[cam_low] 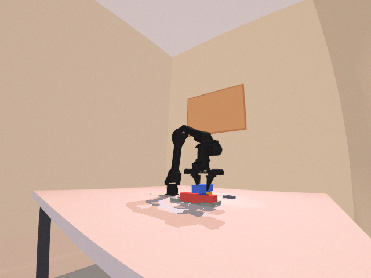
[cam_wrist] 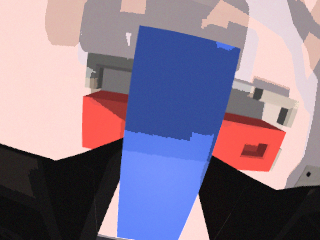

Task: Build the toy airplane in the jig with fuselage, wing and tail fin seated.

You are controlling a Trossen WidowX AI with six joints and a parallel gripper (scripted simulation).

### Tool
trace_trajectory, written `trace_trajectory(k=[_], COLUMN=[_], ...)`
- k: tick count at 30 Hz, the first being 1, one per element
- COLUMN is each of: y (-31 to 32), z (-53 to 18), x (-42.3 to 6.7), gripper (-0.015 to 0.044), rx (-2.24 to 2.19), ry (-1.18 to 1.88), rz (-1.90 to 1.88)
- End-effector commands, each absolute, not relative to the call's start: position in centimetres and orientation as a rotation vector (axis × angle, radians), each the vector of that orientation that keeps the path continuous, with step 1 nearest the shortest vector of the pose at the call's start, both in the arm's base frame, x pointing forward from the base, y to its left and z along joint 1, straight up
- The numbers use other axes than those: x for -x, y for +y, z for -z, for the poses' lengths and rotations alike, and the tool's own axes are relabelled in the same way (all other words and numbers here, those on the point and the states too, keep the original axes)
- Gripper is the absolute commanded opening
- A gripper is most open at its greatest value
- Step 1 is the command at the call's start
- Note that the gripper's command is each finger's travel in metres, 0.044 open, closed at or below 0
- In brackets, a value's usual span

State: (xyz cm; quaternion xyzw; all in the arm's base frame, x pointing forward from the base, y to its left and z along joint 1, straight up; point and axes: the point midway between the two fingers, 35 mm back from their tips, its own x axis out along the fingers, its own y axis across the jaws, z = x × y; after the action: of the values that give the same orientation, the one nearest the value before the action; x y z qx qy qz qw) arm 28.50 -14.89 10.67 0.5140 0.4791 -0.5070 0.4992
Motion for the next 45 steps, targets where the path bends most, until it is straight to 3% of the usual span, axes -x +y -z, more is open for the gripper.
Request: trace_trajectory(k=[1,7,23,32,39,45], y=[-14.9,-14.9,-14.9,-14.9,-14.8,-14.9], z=[-10.7,-10.7,-10.7,-10.9,-18.4,-19.2], x=[-28.5,-28.5,-28.5,-28.5,-28.4,-28.6], gripper=[0.0168,0.003,0.044,0.044,0.044,0.044], rx=[-1.244,-1.244,-1.244,-1.244,-1.243,-1.243], ry=[1.159,1.159,1.159,1.159,1.157,1.156], rz=[1.226,1.226,1.226,1.227,1.23,1.23])
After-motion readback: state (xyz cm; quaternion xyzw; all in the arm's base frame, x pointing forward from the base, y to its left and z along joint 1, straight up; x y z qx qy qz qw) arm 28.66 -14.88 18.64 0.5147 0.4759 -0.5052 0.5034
